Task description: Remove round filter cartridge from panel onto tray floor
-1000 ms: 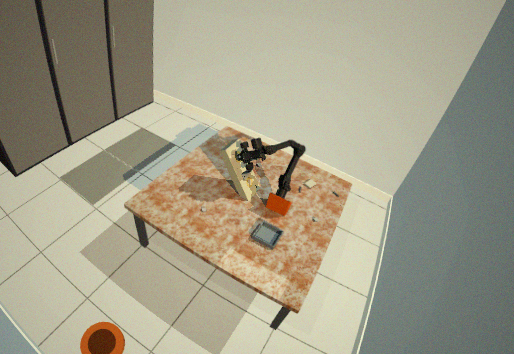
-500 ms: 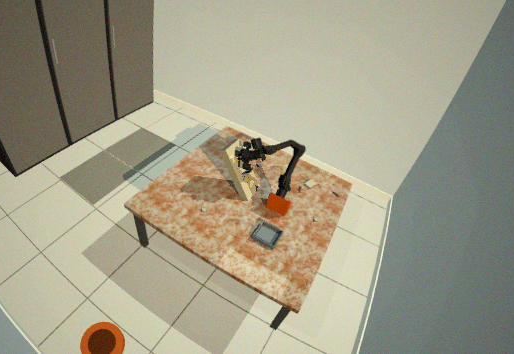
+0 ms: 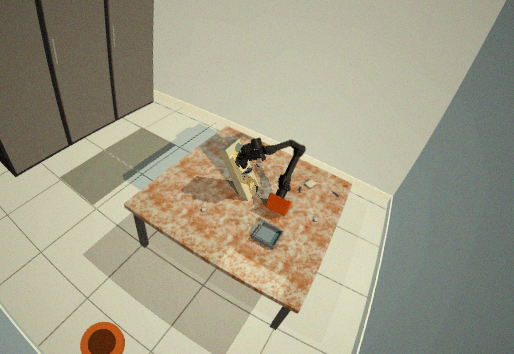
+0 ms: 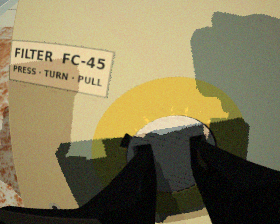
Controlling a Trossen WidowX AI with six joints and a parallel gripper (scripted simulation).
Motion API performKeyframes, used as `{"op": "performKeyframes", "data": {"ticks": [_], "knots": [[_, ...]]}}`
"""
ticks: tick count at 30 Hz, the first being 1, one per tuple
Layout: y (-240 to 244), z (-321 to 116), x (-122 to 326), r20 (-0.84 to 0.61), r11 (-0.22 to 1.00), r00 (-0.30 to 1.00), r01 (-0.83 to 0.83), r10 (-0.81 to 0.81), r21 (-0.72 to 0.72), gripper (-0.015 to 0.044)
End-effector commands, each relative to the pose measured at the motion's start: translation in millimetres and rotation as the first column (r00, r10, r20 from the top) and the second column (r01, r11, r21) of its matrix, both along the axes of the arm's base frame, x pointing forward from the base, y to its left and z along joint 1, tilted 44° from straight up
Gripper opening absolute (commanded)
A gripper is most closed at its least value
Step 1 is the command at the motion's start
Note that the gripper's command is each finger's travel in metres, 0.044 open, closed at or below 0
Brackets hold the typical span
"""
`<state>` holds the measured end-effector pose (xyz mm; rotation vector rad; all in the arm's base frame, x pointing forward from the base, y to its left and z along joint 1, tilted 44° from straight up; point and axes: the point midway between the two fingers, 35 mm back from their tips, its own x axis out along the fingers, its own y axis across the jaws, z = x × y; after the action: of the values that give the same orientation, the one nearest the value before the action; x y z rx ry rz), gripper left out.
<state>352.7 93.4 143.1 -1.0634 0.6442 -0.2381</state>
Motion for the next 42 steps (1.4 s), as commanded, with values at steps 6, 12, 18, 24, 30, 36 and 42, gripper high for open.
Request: {"op": "performKeyframes", "data": {"ticks": [6,12,18,24,30,36,42], "knots": [[-3,-2,3,0.128,0.96,0.982,0.101,-0.139,0.262,0.0],[-3,-2,3,0.193,0.892,0.951,0.141,-0.243,0.428,0.0],[-3,-2,3,0.236,0.797,0.906,0.158,-0.352,0.582,0.0],[1,-1,-2,0.223,0.82,0.918,0.16,-0.328,0.55,0.0],[17,7,-23,0.207,0.828,0.925,0.167,-0.32,0.535,0.0],[29,18,-45,0.205,0.843,0.93,0.163,-0.304,0.513,0.0],[34,26,-58,0.21,0.853,0.933,0.154,-0.291,0.498,0.0]]}}
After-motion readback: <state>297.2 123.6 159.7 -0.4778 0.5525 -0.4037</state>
